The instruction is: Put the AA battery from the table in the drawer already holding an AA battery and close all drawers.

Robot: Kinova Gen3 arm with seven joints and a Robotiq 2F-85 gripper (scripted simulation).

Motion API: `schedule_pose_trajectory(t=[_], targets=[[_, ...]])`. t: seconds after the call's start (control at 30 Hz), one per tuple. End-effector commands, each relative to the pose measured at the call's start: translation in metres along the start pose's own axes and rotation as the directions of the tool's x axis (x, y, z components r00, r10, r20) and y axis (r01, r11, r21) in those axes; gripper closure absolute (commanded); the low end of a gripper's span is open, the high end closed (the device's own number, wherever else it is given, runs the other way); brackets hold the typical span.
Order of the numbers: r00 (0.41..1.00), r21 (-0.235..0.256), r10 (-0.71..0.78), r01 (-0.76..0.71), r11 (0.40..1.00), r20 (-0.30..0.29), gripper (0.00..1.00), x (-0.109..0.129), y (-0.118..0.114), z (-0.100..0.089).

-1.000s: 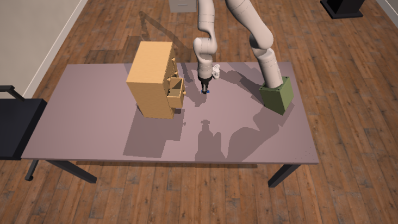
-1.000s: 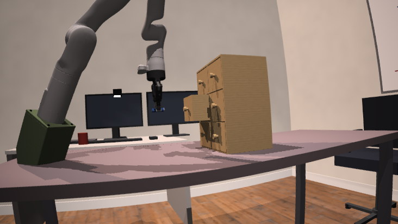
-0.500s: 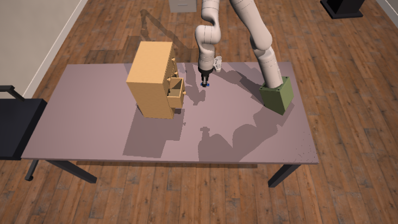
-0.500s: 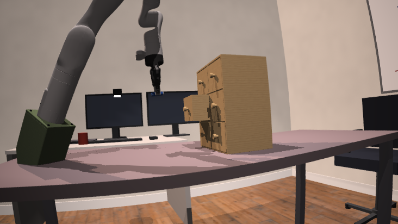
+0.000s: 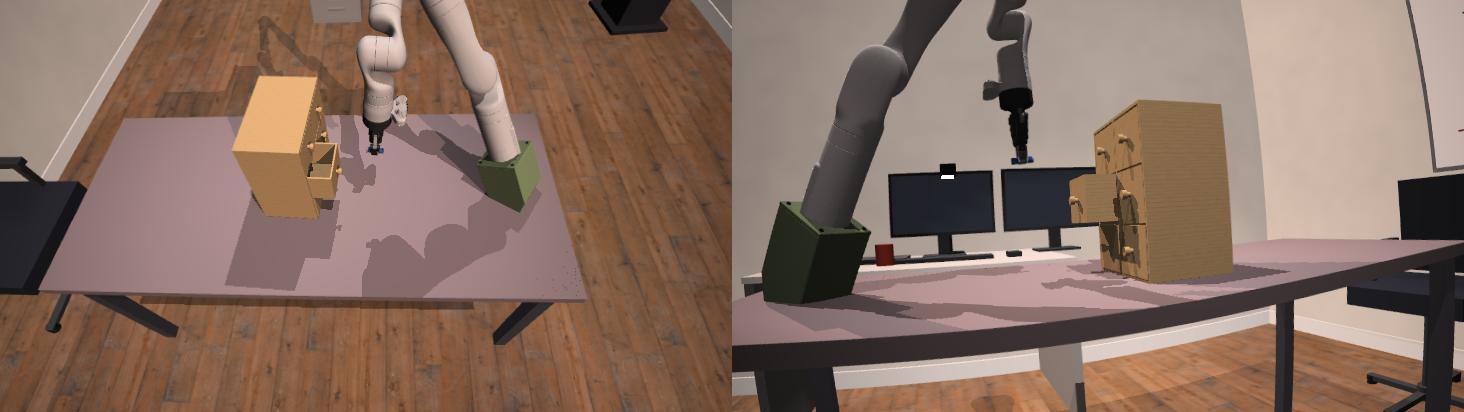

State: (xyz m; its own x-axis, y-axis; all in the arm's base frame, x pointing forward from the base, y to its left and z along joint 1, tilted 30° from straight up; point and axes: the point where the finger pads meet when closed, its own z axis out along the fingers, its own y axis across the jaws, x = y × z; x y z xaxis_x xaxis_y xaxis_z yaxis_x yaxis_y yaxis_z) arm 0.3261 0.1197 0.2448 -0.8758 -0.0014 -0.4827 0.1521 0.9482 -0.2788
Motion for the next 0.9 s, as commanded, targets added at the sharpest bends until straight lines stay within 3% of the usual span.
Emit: schedule_pose_trajectory(t=[0.0,0.13,0.23,0.3,0.77,0.87], targets=[[0.998,-0.025,0.011,-0.013,1.0,-0.069,0.91,-0.0053,-0.0147,0.0099],[0.999,-0.025,0.012,-0.013,1.0,-0.041,0.91,-0.0053,-0.0148,0.0098],[1.0,-0.028,0.013,-0.012,1.0,0.016,0.91,-0.0055,-0.0151,0.0095],[1.0,-0.028,0.013,-0.012,1.0,0.016,0.91,-0.0055,-0.0151,0.0095],[0.925,-0.022,0.02,-0.013,1.0,0.38,0.91,-0.0002,-0.0155,0.0112],[0.915,-0.024,0.021,-0.013,1.0,0.402,0.91,-0.0005,-0.0156,0.0108]])
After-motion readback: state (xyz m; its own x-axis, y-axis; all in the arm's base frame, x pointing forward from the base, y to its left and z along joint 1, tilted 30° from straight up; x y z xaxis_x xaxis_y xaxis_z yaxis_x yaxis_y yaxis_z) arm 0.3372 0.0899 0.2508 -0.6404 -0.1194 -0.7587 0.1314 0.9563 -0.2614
